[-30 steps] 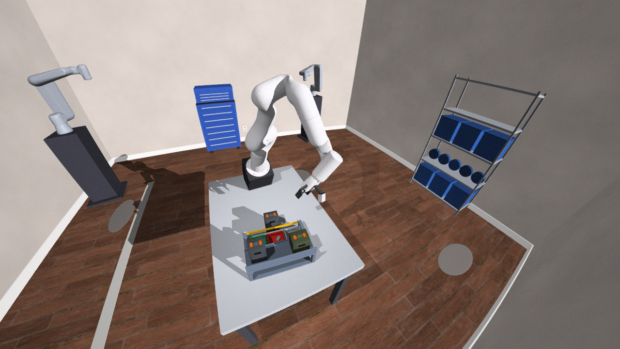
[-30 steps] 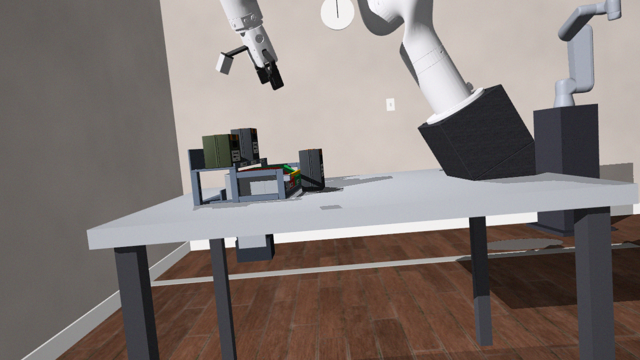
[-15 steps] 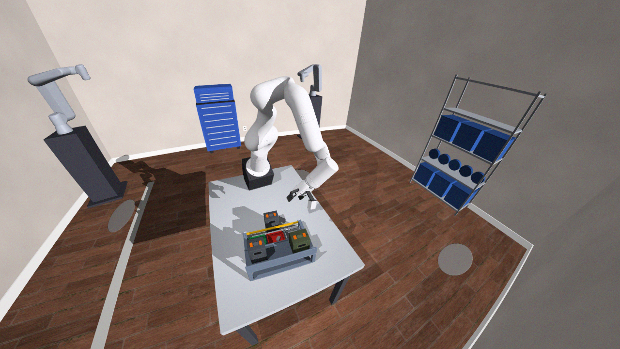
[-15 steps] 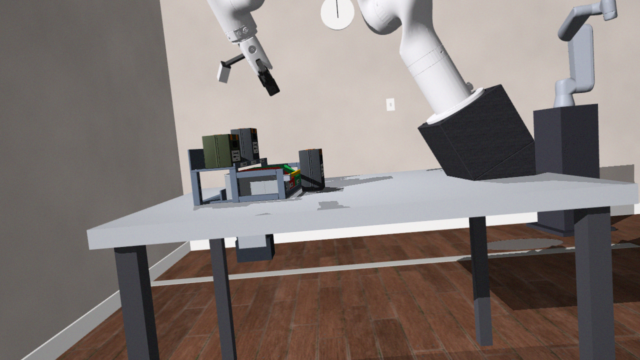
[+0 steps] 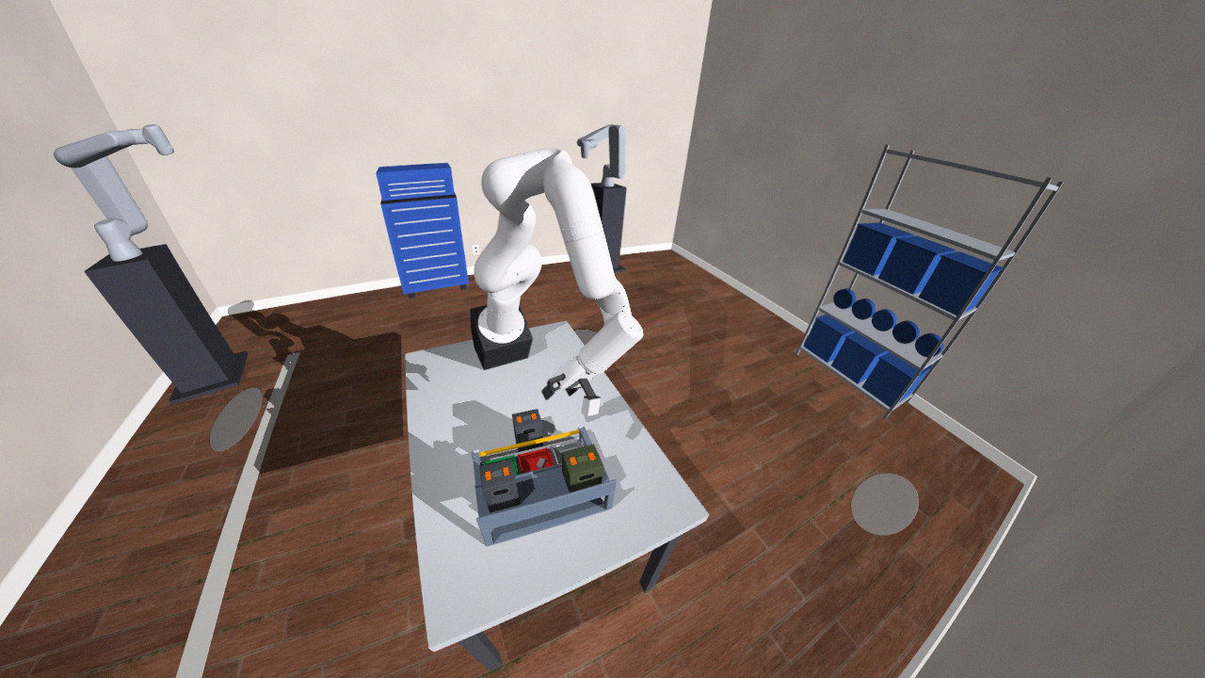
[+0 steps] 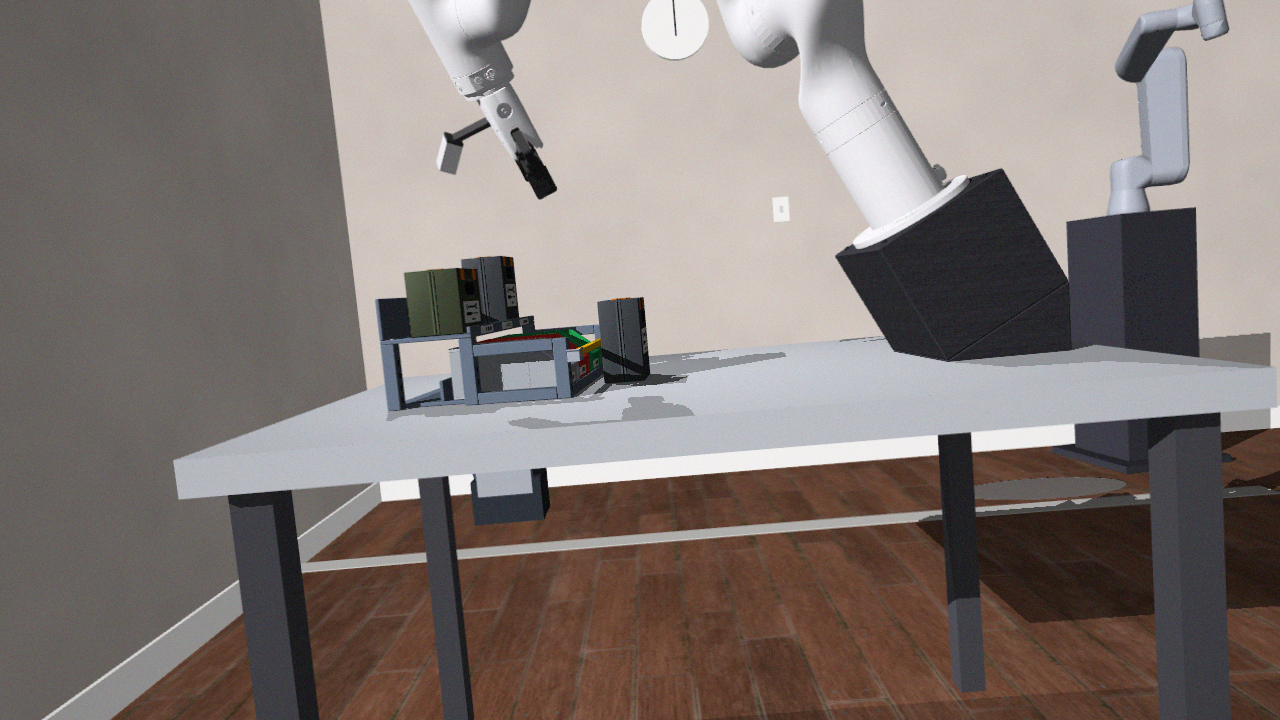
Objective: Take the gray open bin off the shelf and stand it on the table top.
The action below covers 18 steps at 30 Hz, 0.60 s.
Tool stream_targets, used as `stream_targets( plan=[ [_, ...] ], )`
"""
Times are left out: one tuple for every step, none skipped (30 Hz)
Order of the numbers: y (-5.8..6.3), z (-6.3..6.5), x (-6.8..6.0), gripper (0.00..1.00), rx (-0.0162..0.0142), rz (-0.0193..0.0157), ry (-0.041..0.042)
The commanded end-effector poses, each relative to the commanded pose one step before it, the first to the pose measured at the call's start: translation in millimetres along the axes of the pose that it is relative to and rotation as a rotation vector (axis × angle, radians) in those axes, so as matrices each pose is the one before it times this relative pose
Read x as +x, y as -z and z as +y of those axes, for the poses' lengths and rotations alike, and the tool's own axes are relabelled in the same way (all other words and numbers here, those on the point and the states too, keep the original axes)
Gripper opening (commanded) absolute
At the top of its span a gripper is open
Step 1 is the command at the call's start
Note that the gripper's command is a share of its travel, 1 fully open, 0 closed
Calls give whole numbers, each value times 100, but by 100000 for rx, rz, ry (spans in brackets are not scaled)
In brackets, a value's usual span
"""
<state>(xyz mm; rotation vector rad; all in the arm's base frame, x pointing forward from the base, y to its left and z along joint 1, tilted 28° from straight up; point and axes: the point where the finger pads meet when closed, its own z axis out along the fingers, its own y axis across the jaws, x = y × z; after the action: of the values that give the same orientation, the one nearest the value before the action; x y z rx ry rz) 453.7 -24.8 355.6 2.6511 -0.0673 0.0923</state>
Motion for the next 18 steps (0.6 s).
stream_targets(
  plan=[
    [43,66,66,100,65,144,-57],
    [0,0,0,100,0,0,0],
    [0,0,0,100,0,0,0],
    [0,0,0,100,0,0,0],
    [-492,949,-146,100,-306,-1842,-3479],
    [-505,972,-102,100,-311,-1852,-3501],
    [-509,973,-58,100,-311,-1852,-3501],
    [-513,973,-15,100,-311,-1852,-3501],
    [-516,971,29,100,-311,-1852,-3501],
    [0,0,0,100,0,0,0],
    [0,0,0,100,0,0,0],
    [0,0,0,100,0,0,0],
    [0,0,0,100,0,0,0],
    [0,0,0,100,0,0,0],
    [0,0,0,100,0,0,0],
    [0,0,0,100,0,0,0],
    [0,0,0,100,0,0,0],
    [0,0,0,100,0,0,0]
  ],
)
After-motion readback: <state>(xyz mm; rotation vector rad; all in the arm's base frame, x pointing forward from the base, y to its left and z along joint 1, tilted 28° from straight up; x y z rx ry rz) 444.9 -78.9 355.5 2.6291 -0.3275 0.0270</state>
